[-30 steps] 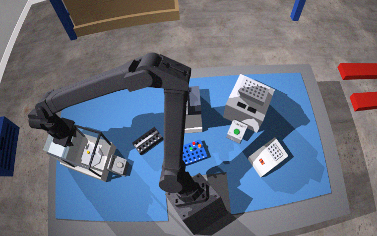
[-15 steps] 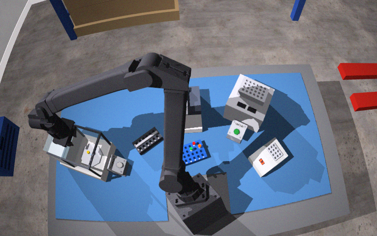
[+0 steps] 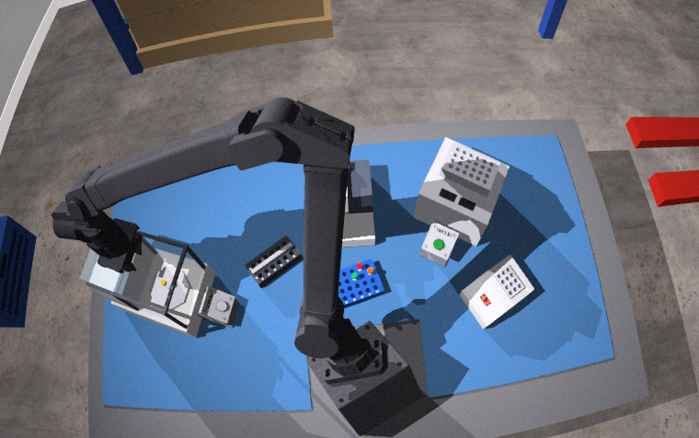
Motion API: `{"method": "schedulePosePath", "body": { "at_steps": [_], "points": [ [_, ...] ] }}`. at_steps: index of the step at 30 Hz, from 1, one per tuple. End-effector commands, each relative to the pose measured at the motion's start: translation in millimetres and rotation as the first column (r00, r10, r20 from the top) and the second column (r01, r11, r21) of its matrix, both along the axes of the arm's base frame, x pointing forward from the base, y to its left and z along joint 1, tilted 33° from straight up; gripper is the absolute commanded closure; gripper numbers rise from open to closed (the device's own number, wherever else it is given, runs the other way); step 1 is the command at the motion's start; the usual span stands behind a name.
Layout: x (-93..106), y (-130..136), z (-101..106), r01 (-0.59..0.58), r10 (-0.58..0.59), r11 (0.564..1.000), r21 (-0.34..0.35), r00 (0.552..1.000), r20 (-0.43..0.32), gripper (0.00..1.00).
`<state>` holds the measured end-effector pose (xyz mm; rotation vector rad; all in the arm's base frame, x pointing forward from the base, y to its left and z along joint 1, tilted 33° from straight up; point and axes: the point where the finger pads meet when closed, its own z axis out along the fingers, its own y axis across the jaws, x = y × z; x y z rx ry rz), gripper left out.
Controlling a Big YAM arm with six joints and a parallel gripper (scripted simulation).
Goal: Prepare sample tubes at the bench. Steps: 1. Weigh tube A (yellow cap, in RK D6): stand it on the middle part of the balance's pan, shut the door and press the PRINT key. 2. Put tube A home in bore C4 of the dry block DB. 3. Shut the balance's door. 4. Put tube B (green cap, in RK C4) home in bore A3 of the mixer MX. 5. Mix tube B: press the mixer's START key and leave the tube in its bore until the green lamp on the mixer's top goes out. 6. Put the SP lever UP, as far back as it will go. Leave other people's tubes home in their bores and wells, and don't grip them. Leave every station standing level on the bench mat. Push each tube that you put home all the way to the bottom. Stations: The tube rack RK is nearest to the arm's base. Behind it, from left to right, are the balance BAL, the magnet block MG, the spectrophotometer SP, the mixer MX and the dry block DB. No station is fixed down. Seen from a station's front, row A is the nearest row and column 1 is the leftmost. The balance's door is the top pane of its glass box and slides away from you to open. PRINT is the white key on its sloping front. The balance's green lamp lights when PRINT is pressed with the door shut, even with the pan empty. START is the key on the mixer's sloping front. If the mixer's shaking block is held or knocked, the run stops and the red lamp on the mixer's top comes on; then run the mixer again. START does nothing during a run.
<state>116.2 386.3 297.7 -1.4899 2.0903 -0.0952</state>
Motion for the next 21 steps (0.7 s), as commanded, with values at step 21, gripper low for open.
{"method": "schedulePosePath", "body": {
  "at_steps": [21],
  "points": [
    [-3.6, 4.5, 19.0, -0.002, 0.002, 0.999, 0.032, 1.000, 0.003, 0.70]
  ]
}}
